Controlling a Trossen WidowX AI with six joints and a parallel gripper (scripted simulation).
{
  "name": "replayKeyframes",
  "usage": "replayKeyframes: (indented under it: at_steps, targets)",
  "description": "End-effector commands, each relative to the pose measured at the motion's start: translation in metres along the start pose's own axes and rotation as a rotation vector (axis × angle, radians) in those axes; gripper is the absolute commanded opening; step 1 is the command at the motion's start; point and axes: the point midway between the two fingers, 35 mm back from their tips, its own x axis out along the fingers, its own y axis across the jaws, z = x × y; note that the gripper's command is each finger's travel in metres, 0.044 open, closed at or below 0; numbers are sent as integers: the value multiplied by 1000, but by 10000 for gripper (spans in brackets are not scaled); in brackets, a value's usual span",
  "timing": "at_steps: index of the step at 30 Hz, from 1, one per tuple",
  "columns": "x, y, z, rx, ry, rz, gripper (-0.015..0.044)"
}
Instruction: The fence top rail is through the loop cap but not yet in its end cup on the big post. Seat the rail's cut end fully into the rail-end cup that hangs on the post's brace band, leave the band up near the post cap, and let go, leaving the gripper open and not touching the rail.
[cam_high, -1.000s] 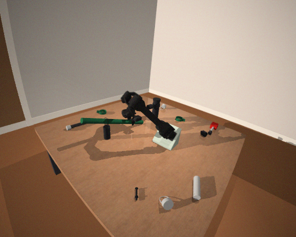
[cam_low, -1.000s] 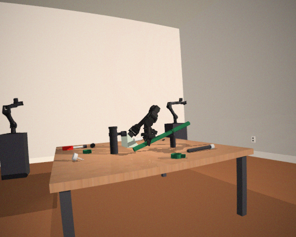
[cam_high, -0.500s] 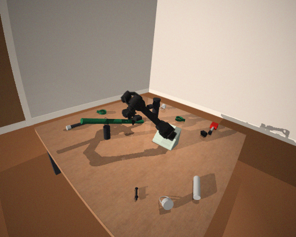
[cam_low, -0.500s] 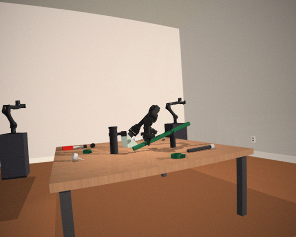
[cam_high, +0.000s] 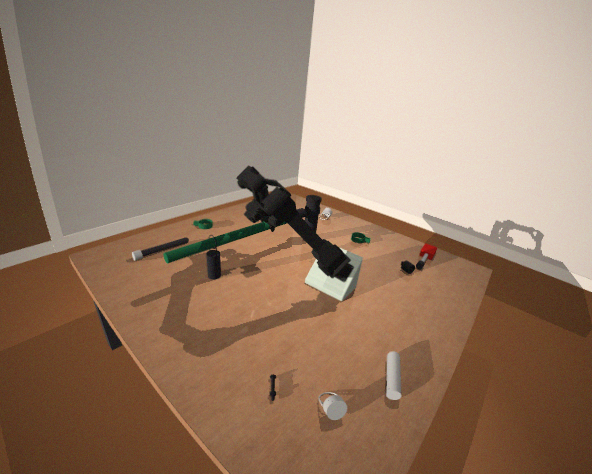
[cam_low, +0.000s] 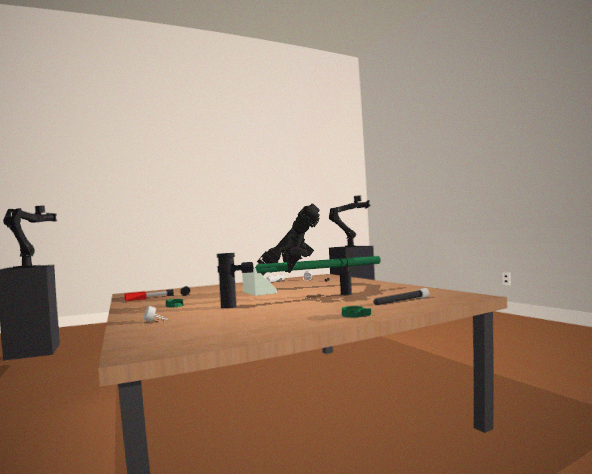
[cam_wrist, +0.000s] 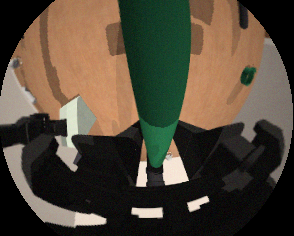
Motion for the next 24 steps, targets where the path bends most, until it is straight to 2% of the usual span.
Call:
replayKeyframes:
  at_steps: [1,24]
  targets:
    - [-4,0,-3,-1,19,-1,0]
    - [-4,0,-4,0,0,0,0]
